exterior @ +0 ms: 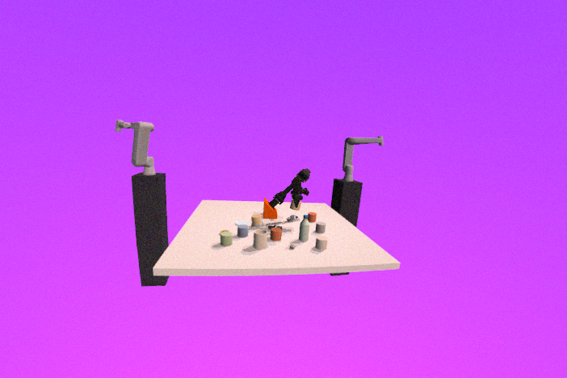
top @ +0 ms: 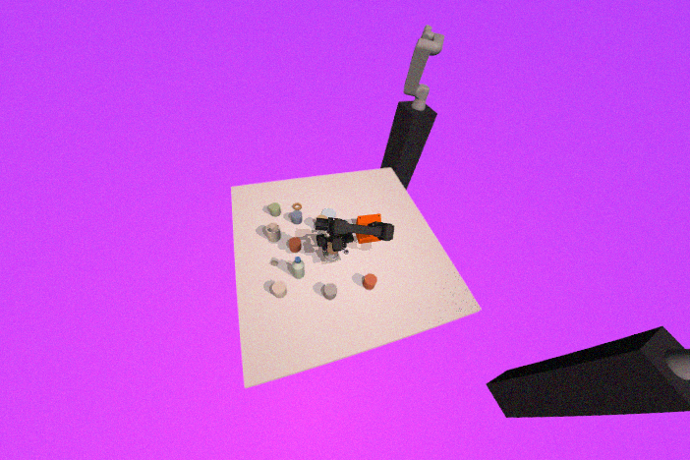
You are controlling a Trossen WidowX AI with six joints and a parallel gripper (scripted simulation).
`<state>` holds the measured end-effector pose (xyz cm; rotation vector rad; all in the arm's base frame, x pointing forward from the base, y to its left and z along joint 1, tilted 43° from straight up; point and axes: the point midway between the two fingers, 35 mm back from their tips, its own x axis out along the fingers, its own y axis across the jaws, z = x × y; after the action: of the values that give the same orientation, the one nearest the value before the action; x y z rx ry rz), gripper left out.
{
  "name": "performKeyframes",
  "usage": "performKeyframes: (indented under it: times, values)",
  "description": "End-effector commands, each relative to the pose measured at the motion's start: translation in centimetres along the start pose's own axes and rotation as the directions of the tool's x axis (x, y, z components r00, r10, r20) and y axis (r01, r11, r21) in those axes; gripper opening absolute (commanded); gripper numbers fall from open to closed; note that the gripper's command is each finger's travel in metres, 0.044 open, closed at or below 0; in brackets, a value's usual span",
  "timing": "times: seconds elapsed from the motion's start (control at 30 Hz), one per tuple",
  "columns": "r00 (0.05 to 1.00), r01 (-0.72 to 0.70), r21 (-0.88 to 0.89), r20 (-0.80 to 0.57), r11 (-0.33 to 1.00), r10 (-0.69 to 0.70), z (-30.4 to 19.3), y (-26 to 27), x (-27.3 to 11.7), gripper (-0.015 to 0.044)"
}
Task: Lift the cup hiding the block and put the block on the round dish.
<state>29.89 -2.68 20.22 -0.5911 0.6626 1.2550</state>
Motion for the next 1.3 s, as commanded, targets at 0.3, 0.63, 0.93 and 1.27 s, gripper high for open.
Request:
performKeyframes:
  times: [0.3, 0.63, 0.93, 1.27]
  values:
    - [1.0, 0.0, 0.0, 0.0, 1.0, 0.0, 0.01, 0.02, -0.13, 0.0]
    - [1.0, 0.0, 0.0, 0.0, 1.0, 0.0, 0.01, 0.02, -0.13, 0.0]
    - [1.0, 0.0, 0.0, 0.0, 1.0, 0.0, 0.01, 0.02, -0.13, 0.0]
    - [1.0, 0.0, 0.0, 0.0, 1.0, 0.0, 0.01, 0.02, -0.13, 0.0]
